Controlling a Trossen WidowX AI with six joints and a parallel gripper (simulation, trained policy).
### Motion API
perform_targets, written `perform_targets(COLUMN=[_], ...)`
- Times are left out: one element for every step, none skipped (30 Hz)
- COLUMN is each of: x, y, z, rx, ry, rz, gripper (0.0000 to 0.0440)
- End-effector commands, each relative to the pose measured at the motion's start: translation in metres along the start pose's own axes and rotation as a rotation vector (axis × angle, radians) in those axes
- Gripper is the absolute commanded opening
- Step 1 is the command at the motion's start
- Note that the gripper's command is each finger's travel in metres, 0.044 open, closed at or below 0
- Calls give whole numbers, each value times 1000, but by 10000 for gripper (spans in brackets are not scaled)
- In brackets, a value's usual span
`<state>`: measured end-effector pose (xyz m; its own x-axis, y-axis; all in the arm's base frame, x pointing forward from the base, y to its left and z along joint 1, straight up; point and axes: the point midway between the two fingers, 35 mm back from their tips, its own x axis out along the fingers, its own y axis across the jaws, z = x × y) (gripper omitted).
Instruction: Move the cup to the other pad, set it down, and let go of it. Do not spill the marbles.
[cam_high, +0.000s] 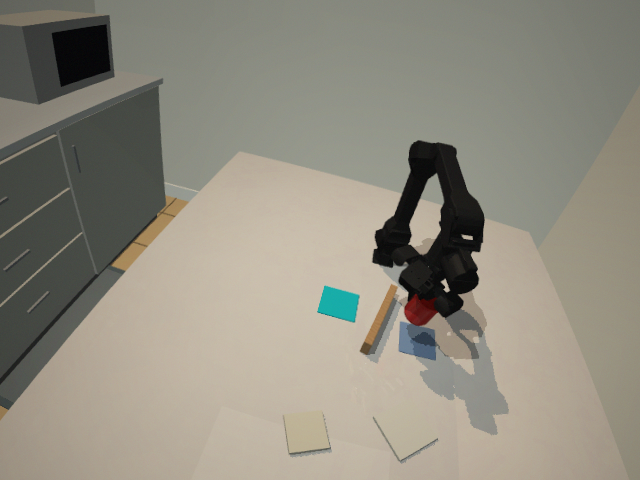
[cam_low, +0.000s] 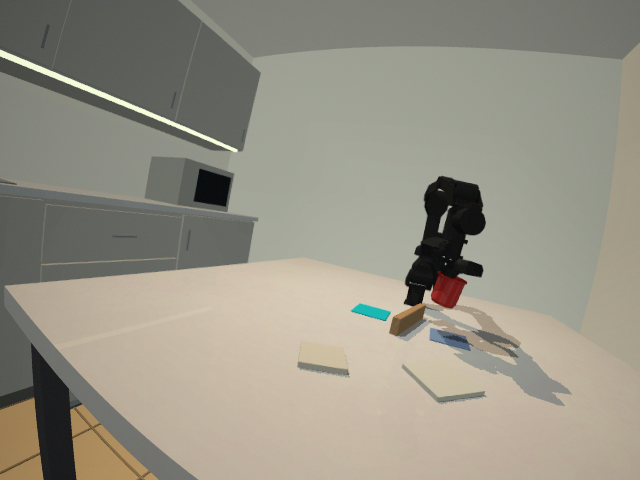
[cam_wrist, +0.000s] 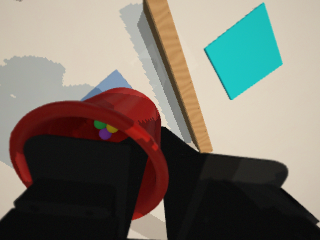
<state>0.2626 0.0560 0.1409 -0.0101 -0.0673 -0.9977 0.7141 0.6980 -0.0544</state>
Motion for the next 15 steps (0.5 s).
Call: perform_targets(x=[-8, -10, -11, -13, -14, -15, -17, -18, -19, -20, -20, -21, -22, -22, -23], y=[-3, -4, -5, -6, -7, -9, -10, -11, -13, -14, -16, -18, -19, -21, -23], z=[6, 8, 10, 13, 15, 18, 21, 23, 26, 29, 31, 34, 36, 39, 42], rx=[35, 44, 53, 62, 71, 80, 89, 98, 107, 115, 124, 132, 140, 148, 157], ry=[-10, -14, -19, -23, -28, -32, -37, -42, -47, -52, -57, -61, -66, -70, -74], rz=[23, 28, 34, 39, 44, 49, 54, 59, 64, 69, 73, 77, 81, 85, 89], gripper=[0, 0, 0, 0, 0, 0, 0, 0, 0, 0, 0, 0, 0, 0, 0])
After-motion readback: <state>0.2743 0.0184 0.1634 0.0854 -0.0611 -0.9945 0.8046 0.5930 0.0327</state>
